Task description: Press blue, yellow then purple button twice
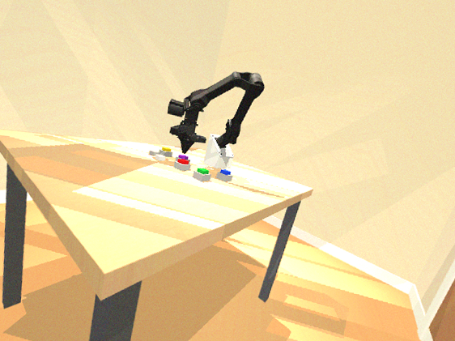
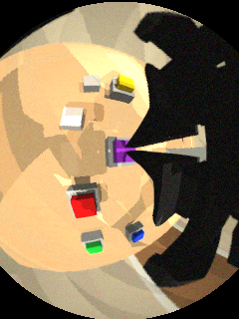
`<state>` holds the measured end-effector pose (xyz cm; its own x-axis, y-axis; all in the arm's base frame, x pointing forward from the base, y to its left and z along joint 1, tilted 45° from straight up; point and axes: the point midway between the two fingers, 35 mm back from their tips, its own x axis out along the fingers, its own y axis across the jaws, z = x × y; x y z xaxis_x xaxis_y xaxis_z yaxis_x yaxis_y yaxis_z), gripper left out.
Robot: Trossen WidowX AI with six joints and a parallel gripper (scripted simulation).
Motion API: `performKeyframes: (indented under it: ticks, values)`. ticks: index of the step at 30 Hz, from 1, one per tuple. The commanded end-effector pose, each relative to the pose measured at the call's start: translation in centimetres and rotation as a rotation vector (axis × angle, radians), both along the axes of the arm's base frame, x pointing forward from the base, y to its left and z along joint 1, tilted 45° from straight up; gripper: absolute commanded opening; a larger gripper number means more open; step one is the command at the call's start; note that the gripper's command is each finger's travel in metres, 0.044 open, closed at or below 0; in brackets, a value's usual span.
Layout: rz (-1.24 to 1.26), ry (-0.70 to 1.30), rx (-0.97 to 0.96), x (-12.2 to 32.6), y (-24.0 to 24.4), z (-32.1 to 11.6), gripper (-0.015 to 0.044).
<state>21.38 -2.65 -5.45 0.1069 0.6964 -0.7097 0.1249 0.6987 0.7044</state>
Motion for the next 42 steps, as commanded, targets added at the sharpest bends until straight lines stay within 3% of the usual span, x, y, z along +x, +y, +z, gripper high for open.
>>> performKeyframes:
  ticks: [1,27,35,38,42]
  values:
    - [-0.002,0.002,0.006,0.0,0.6,-0.5,0.0020]
    - [-0.002,0.002,0.007,0.1,1.3,-1.1,0.0020]
    - [-0.002,0.002,0.005,-0.3,-1.0,1.2,0.0020]
    - [-0.004,0.005,-0.006,1.4,-0.5,3.2,0.0099]
    - [-0.008,0.006,-0.021,4.7,2.4,9.5,0.0204]
